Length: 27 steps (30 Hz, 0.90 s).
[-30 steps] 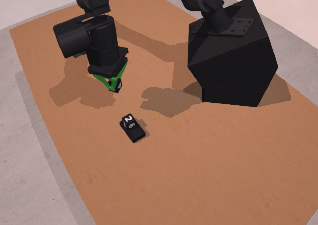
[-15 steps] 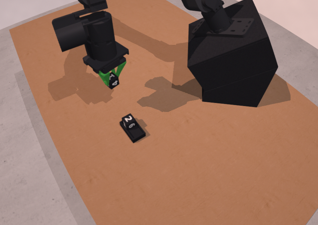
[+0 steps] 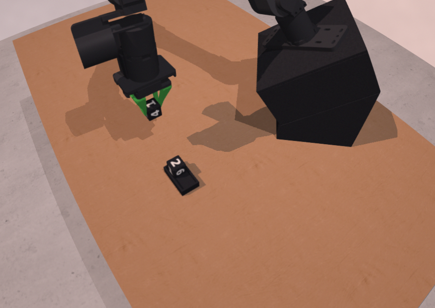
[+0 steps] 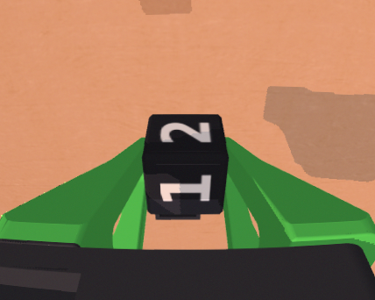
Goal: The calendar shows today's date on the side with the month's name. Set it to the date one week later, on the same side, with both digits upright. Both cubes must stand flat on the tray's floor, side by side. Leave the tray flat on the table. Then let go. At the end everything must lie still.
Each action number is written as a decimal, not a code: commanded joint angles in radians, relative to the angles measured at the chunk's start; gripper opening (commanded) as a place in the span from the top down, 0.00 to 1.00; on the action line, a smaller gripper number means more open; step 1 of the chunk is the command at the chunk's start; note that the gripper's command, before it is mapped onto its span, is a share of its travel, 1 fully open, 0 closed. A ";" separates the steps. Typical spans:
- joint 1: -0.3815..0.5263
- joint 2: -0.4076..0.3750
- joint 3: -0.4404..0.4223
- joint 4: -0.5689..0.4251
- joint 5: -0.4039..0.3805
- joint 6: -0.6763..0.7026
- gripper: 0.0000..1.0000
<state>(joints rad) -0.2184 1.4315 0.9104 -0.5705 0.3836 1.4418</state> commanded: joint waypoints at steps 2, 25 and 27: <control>0.002 -0.028 0.000 0.005 0.005 0.015 0.74; -0.083 0.173 -0.063 0.259 -0.045 -0.076 0.74; -0.089 0.190 -0.054 0.278 -0.048 -0.081 0.74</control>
<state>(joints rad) -0.3008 1.6104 0.8623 -0.3691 0.3424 1.3857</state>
